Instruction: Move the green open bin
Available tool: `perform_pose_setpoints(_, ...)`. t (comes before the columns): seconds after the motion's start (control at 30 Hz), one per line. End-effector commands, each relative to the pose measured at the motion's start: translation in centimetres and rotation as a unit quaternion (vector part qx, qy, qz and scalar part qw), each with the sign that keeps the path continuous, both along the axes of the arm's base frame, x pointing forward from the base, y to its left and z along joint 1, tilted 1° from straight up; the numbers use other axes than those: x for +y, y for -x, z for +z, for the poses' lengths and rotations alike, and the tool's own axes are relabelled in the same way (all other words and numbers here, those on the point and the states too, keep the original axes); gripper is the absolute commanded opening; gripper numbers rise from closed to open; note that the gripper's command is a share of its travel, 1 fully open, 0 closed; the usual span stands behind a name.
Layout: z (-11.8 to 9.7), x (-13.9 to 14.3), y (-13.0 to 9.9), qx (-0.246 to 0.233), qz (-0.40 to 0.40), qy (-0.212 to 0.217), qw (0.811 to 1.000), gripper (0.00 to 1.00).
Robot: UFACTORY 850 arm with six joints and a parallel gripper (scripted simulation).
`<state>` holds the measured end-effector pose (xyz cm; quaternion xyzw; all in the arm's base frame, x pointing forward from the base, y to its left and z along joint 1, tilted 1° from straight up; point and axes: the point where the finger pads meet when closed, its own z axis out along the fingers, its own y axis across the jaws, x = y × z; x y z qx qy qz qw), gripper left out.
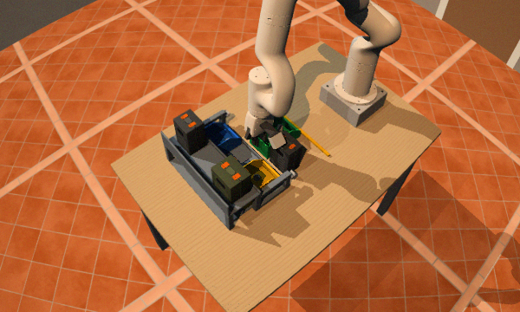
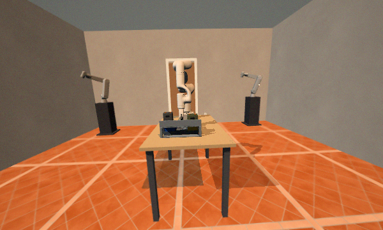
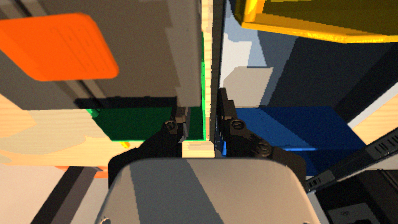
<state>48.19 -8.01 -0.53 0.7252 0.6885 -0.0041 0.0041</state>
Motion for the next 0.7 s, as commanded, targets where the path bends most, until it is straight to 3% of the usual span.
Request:
perform_pose_setpoints(0.0,0.1,0.0,-0.1,-0.001,0.000,0.000,1.000,0.33)
perform_pose_setpoints(0.1,0.1,0.0,-0.1,-0.001,0.000,0.000,1.000,0.33)
perform_pose_setpoints(0.27,5.6,0.1,-0.1,-0.001,0.000,0.000,1.000,0.33)
perform_pose_setpoints(0.67,5.6,0.1,-0.1,-0.001,0.000,0.000,1.000,0.33)
